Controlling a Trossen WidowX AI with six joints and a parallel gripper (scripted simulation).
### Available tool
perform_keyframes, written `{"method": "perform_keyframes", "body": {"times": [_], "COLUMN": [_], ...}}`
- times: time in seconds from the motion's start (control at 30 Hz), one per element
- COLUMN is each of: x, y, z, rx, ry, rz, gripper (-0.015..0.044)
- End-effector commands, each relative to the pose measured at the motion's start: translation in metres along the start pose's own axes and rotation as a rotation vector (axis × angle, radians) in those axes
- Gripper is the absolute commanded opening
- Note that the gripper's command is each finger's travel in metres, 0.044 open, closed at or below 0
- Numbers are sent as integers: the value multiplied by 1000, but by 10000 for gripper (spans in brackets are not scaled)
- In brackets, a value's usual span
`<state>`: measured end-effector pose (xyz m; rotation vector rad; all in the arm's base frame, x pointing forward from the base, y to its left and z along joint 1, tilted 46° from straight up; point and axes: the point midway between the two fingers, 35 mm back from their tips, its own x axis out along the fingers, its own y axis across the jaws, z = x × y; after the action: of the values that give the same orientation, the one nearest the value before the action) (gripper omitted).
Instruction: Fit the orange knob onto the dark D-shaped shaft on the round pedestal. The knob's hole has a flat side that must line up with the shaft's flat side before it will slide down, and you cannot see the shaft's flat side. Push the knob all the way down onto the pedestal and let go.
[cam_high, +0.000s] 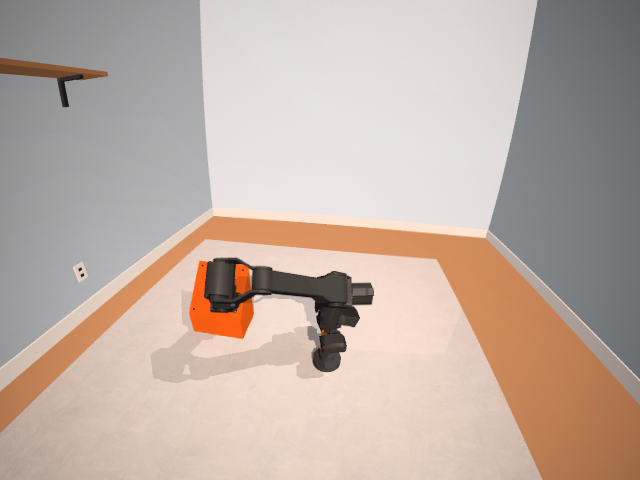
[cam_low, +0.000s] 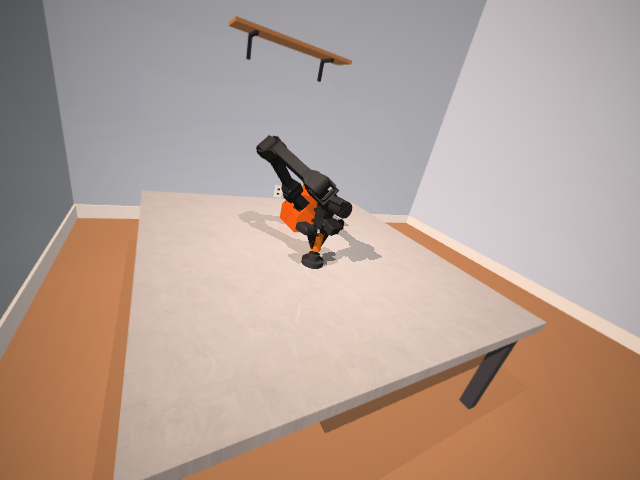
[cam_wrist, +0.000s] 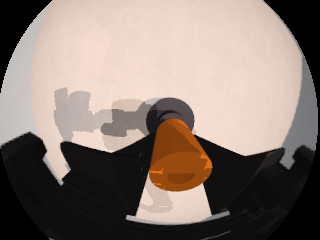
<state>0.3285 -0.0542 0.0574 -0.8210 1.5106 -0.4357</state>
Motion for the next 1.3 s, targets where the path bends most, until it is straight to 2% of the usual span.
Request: {"method": "perform_keyframes", "body": {"times": [0.0,0.53,0.77,1.27], "x": [1,-4,-6,-5], "y": [0,0,0,-3], "z": [0,0,1,7], "rx": [-9,-18,-219,-219], "ry": [2,2,3,2], "rz": [-1,-1,0,-1], "gripper": [0,0,0,0]}}
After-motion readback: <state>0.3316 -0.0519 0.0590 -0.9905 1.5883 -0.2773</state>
